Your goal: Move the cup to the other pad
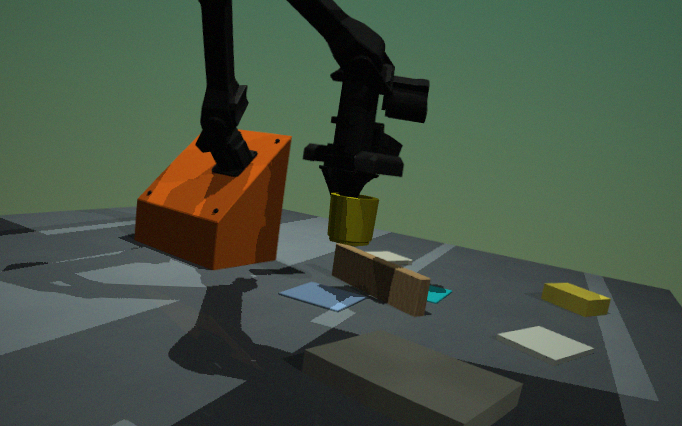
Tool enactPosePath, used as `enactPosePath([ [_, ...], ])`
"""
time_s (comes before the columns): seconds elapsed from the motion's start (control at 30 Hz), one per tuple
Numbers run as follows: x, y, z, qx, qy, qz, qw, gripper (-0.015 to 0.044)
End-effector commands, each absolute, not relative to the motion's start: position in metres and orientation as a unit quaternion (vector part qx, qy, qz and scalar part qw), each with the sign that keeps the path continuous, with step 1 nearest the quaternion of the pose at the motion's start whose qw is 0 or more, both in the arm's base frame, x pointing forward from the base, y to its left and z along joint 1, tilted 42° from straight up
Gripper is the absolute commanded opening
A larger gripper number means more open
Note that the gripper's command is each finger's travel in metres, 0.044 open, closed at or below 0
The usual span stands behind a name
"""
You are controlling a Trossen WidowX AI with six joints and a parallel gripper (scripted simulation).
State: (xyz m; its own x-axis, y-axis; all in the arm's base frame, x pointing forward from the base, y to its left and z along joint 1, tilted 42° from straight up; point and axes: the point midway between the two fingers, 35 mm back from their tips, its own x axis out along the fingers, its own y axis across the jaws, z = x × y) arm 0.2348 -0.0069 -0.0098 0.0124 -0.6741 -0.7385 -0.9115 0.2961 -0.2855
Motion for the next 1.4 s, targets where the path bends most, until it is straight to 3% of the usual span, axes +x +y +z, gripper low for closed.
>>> enactPosePath([
  [0.0, 0.24, 0.0, -0.014, -0.574, 0.687, 0.142, 0.422, 0.0],
  [1.37, 0.273, 0.052, -0.057, -0.573, 0.686, 0.142, 0.424, 0.0],
])
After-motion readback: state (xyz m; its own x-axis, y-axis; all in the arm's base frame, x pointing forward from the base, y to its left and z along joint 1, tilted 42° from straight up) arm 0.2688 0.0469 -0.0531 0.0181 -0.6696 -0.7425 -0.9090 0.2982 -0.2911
